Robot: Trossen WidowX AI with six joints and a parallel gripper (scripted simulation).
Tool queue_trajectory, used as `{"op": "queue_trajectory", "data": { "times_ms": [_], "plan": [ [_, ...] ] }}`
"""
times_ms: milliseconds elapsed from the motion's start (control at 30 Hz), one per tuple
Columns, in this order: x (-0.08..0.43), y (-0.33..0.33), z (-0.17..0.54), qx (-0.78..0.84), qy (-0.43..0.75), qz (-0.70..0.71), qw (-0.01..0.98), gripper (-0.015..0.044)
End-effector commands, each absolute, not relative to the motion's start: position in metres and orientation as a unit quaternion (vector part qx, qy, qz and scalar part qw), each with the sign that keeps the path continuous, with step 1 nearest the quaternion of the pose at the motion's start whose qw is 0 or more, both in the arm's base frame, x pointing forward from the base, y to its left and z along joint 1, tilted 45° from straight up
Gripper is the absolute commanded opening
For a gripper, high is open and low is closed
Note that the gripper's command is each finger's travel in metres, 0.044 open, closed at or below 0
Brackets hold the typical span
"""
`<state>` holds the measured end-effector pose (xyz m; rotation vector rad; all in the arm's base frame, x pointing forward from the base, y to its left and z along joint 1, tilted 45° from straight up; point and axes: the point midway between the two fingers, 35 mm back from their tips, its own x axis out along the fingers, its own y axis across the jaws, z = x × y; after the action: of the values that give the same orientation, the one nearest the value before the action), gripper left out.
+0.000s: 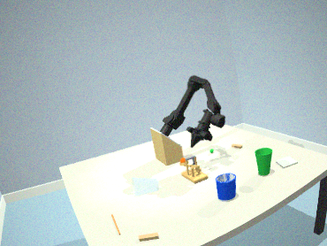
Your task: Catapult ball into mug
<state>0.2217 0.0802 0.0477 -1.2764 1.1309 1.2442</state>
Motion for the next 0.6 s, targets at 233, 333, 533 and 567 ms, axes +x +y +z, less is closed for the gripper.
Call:
{"op": "queue_trajectory", "data": {
  "times_ms": [233,333,533,567],
  "plan": [
    [0.222,0.093,0.033,-0.526,0.469,0.513,0.490,0.0000],
    [0.223,0.096,0.029,-0.526,0.469,0.513,0.490,0.0000],
    [0.223,0.103,0.022,-0.526,0.469,0.513,0.490,0.0000],
    [0.223,0.104,0.021,-0.526,0.469,0.513,0.490,0.0000]
  ]
}}
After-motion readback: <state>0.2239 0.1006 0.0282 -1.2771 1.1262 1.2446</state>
